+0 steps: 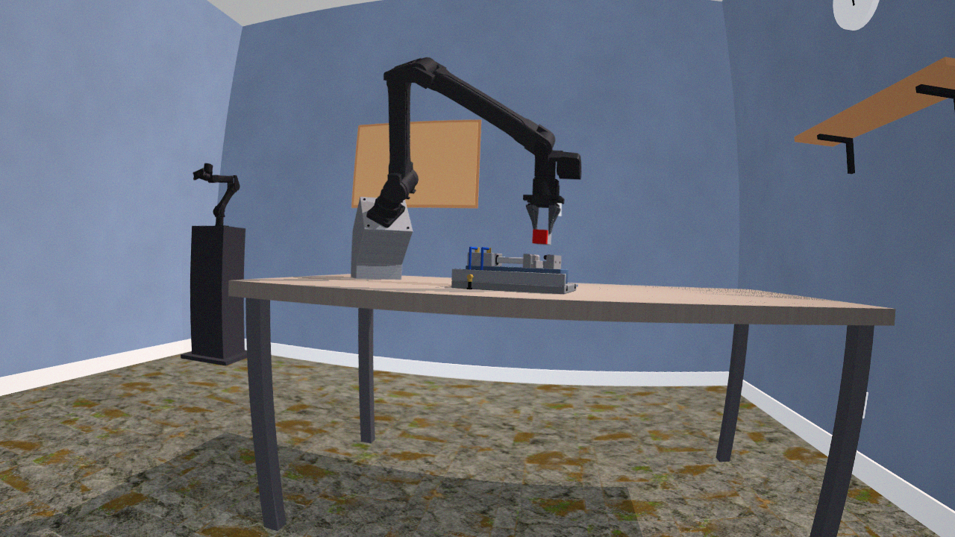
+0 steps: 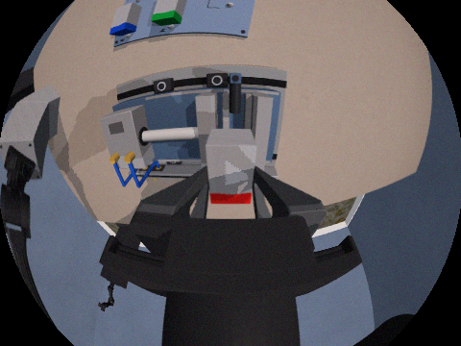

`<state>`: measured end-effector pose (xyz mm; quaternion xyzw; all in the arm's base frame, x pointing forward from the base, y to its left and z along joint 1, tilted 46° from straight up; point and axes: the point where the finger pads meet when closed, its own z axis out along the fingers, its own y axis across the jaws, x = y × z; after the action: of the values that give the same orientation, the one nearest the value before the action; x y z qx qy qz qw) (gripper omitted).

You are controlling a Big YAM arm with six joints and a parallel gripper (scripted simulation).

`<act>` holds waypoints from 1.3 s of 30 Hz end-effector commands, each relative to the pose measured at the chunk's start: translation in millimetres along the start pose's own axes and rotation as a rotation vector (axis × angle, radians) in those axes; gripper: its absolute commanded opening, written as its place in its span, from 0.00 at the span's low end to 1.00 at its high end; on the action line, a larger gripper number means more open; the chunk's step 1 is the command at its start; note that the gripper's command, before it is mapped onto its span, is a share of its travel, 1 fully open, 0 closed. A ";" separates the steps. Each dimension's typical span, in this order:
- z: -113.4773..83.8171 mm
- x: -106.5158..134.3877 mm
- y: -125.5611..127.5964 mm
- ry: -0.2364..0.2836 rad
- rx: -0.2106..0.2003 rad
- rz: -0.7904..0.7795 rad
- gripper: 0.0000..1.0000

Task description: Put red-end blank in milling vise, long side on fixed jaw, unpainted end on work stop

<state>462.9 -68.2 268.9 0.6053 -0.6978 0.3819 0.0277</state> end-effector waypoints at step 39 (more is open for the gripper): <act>-24.6 0.6 -29.9 -0.012 0.058 0.034 0.00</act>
<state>464.7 -68.1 270.5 0.6026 -0.7001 0.3822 0.0260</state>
